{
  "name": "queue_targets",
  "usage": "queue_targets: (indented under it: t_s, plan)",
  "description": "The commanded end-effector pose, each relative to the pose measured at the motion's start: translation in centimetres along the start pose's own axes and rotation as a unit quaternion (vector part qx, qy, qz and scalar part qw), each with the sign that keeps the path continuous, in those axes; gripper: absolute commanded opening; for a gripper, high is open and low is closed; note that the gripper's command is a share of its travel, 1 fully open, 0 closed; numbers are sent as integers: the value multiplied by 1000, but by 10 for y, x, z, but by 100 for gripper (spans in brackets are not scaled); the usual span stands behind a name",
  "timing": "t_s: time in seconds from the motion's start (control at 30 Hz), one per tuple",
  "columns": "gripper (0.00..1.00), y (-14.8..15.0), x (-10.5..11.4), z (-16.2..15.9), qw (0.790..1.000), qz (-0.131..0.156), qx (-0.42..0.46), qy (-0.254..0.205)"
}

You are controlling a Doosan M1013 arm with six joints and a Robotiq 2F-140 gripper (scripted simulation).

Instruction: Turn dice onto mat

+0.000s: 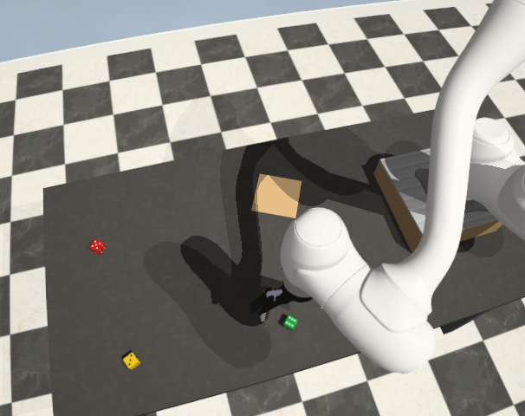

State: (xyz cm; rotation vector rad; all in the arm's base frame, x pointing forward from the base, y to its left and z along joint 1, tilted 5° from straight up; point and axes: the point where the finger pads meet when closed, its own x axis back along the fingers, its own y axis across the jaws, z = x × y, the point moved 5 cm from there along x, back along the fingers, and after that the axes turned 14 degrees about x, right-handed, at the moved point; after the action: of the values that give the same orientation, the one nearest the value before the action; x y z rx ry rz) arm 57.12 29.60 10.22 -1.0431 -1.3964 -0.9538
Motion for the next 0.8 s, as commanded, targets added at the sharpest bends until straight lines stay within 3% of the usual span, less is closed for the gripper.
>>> queue_targets:
  t_s: [0.0, 0.03, 0.07, 0.17, 0.23, 0.3, 0.33, 0.37, 0.4, 0.47, 0.5, 0.53, 0.57, 0.6, 0.63, 0.73, 0.77]
  plan:
    - [100, 57, 6, -3, 998, 0, -62, -1]
    - [100, 57, 6, -3, 998, 0, -62, -1]
    - [100, 86, 9, -6, 995, 0, -95, -1]
    - [100, 86, 9, -6, 995, 0, -95, -1]
    - [100, 152, 13, -14, 985, 0, -172, -1]
    - [100, 152, 13, -14, 985, 0, -172, -1]
    - [100, 183, 13, -20, 977, 0, -213, -1]
    - [100, 187, 13, -20, 977, 0, -214, -1]
    - [100, 215, 13, -26, 968, 0, -252, -1]
    - [100, 221, 13, -27, 966, 0, -257, -1]
    - [100, 255, 12, -35, 954, 0, -299, -1]
    - [100, 255, 12, -35, 954, 0, -299, -1]
    - [100, 285, 11, -43, 941, 0, -340, -1]
    - [100, 285, 11, -43, 941, 0, -340, -1]
    - [100, 312, 8, -51, 927, 0, -376, -1]
    - [100, 313, 8, -52, 926, 0, -377, -1]
    - [100, 337, 5, -60, 911, 0, -411, -1]
